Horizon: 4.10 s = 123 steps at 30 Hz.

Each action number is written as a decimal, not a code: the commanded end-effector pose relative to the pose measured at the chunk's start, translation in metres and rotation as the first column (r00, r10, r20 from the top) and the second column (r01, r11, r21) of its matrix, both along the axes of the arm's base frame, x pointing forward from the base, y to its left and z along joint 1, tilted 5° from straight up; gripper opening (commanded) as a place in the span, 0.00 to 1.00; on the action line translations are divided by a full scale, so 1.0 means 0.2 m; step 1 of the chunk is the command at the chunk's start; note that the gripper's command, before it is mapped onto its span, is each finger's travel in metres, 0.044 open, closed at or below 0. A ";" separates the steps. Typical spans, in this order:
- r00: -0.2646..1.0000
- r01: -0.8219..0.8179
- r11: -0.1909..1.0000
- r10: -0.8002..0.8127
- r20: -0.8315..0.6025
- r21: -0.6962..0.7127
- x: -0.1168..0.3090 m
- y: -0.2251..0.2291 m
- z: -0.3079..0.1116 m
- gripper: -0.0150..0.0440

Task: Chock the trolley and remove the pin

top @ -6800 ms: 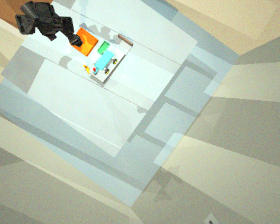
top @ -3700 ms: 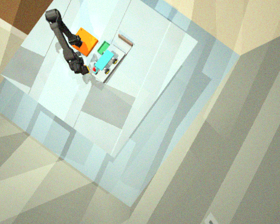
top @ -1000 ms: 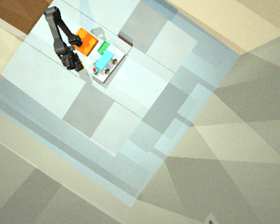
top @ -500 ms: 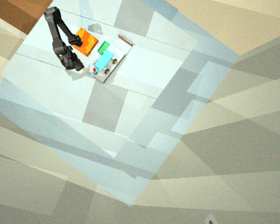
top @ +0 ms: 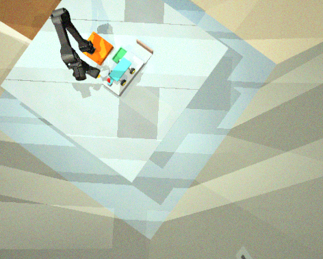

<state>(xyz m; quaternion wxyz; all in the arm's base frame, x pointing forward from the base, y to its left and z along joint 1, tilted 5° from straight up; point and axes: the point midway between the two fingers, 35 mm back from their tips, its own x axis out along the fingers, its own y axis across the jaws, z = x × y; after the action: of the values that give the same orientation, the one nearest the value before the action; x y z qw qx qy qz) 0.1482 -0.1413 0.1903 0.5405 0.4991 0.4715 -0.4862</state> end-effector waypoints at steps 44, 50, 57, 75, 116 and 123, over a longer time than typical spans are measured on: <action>-0.029 -0.999 -0.032 0.989 -0.145 -0.020 0.00 0.00 0.00 0.25; -0.159 -0.987 -0.163 0.975 -0.155 -0.010 0.00 0.00 0.00 0.25; -0.369 -0.928 -0.374 0.914 -0.168 0.006 0.00 0.00 0.00 0.25; -0.834 -0.538 -0.840 0.520 -0.183 0.066 0.00 0.00 0.00 0.25; -0.977 -0.142 -0.985 0.123 -0.172 0.103 0.13 0.30 -0.02 0.25; -0.977 -0.142 -0.985 0.123 -0.172 0.101 0.16 0.40 -0.02 0.25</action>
<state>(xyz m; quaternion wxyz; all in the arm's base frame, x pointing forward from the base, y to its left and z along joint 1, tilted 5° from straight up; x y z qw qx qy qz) 0.1792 -0.0682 0.1866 0.5347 -0.5082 0.5141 0.4376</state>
